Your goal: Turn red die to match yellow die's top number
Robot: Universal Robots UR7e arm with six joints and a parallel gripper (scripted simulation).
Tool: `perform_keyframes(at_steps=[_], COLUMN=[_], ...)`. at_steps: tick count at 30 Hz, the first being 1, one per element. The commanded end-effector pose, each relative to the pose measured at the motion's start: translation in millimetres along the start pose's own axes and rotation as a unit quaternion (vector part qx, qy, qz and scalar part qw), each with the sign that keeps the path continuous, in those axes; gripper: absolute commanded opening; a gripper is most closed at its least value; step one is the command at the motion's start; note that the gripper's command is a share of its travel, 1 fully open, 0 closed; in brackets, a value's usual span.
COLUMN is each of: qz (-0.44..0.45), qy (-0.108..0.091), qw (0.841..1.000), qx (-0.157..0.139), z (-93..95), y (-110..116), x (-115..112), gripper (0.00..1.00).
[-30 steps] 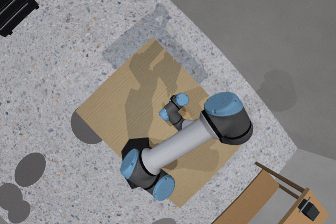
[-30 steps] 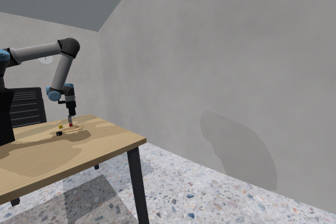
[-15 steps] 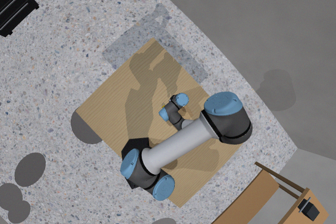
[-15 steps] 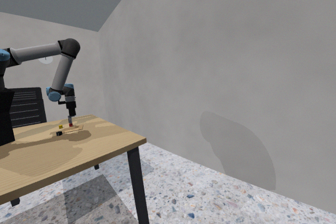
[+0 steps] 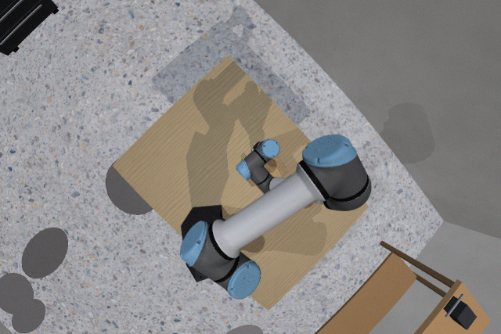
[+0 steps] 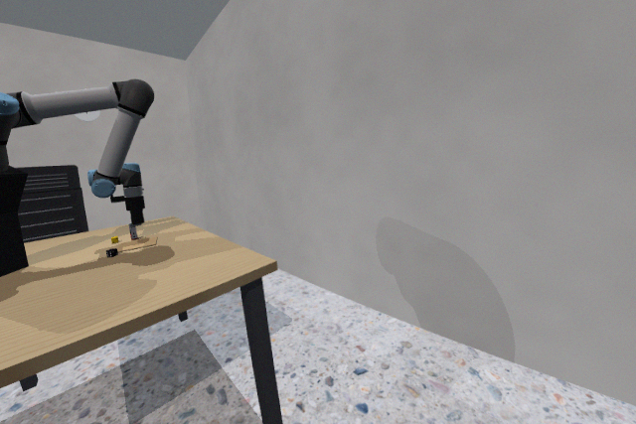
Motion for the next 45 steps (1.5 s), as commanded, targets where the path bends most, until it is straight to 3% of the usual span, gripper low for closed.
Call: perform_keyframes(at_steps=[1,38,39,45], qz=[0.000,0.000,0.000,0.000], qy=[0.001,0.001,0.001,0.001], qw=[1.000,1.000,1.000,1.000], qx=[-0.002,-0.002,-0.002,-0.002], z=[5.4,5.7,5.7,5.7], y=[1.6,1.6,1.6,1.6], x=[0.1,0.1,0.1,0.1], gripper=[0.79,0.79,0.49,0.49])
Point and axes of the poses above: the point where the finger pads meet when closed, its own z axis out along the fingers, its own x axis across the jaws, y = z × x, the point moved 6 cm from there along -z, back along the fingers, and after that the axes turned 8 degrees about z, right-handed, at the moved point
